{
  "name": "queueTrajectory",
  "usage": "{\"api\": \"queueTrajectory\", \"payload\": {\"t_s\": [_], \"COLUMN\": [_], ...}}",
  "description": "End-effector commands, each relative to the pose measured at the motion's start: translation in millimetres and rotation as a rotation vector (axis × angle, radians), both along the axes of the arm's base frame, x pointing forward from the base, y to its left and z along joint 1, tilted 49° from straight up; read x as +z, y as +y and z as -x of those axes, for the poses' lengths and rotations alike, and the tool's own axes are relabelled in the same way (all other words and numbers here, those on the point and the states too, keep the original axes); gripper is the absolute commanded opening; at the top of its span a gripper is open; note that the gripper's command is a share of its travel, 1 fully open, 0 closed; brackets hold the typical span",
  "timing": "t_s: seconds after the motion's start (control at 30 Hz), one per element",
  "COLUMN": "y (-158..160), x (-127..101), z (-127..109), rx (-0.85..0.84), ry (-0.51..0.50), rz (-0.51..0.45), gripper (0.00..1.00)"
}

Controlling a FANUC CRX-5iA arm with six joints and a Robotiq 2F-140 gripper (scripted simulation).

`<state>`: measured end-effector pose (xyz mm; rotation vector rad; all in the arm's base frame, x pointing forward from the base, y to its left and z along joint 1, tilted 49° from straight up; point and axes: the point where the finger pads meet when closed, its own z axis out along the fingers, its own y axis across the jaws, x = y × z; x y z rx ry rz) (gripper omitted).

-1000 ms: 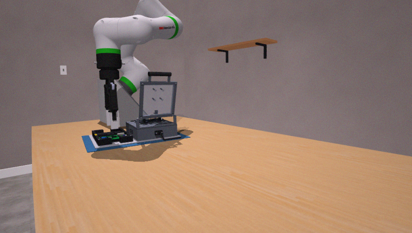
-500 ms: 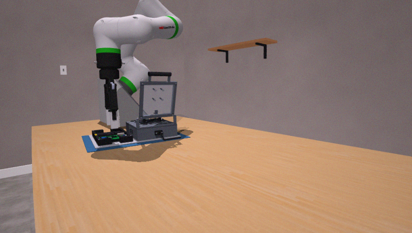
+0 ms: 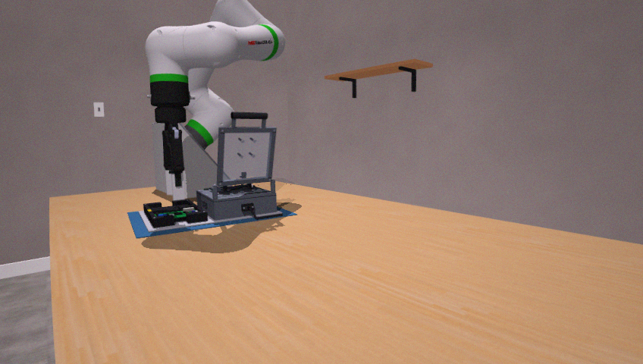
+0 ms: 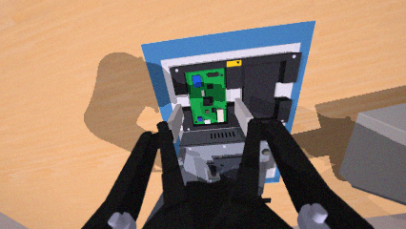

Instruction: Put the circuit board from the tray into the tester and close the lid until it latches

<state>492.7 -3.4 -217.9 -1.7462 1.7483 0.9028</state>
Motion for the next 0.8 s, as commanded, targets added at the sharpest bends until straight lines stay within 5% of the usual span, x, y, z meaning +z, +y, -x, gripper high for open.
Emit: {"api": "queueTrajectory", "payload": {"t_s": [0.0, 0.77], "y": [-0.8, -3.1], "x": [0.5, 2.4], "z": [-0.2, -0.5], "rx": [0.000, 0.000], "ry": [0.000, 0.000], "rz": [0.000, 0.000], "gripper": [0.58, 0.58]}}
